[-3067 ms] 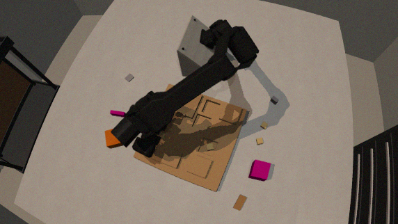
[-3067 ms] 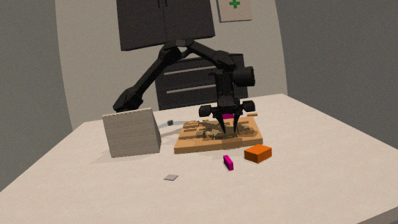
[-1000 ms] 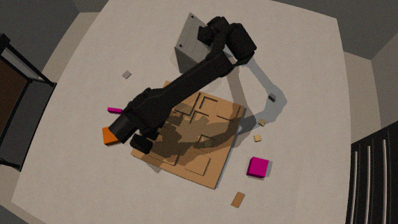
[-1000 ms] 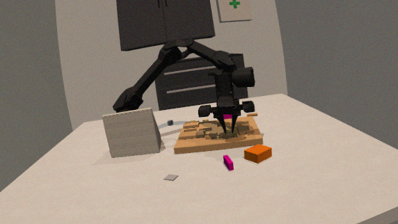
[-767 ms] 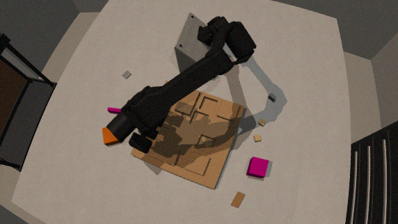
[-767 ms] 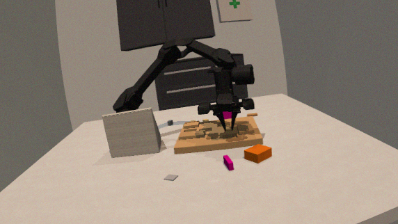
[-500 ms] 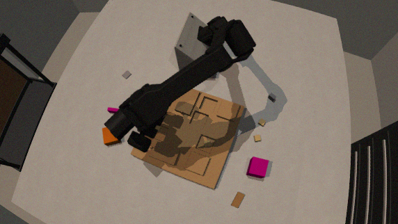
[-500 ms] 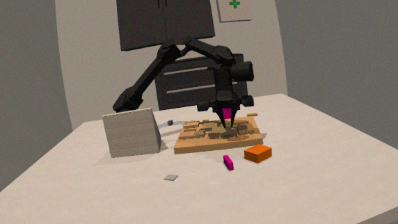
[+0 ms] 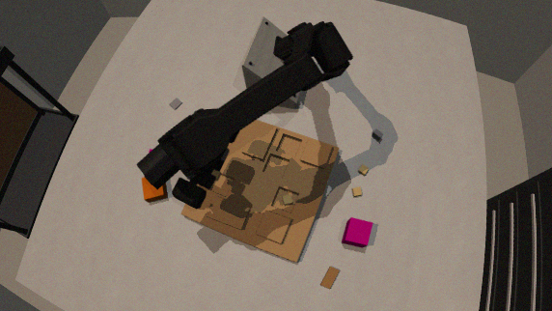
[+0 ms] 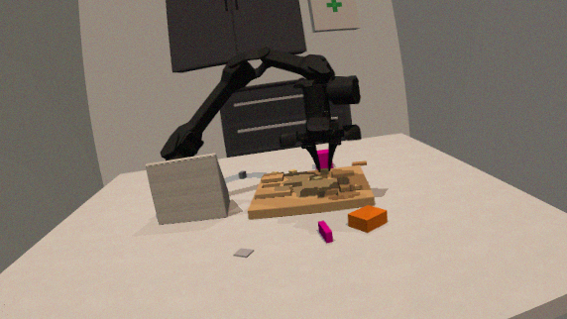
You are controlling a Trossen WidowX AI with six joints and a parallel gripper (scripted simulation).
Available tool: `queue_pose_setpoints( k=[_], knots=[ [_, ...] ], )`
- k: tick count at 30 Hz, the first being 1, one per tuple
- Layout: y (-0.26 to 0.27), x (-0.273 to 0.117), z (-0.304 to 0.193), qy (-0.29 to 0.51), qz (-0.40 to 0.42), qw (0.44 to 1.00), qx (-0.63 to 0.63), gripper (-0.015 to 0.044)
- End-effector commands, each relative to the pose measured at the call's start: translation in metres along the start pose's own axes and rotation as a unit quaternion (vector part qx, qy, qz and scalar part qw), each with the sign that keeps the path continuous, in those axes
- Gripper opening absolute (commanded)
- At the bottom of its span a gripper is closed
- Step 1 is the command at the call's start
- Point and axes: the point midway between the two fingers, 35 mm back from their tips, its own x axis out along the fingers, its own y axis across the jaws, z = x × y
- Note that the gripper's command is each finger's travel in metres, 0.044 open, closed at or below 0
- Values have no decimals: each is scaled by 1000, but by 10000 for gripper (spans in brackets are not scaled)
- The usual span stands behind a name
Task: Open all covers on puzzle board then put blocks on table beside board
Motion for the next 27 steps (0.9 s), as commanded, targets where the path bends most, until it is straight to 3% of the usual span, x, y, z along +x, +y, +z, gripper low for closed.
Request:
queue_pose_setpoints(
  k=[1,11,27],
  knots=[
    [1,-14,1,-3,2,1000,-3,80],
    [-1,-31,3,-4,2,1000,-3,80],
    [-28,-35,60,-11,4,1000,-1,80]
  ],
)
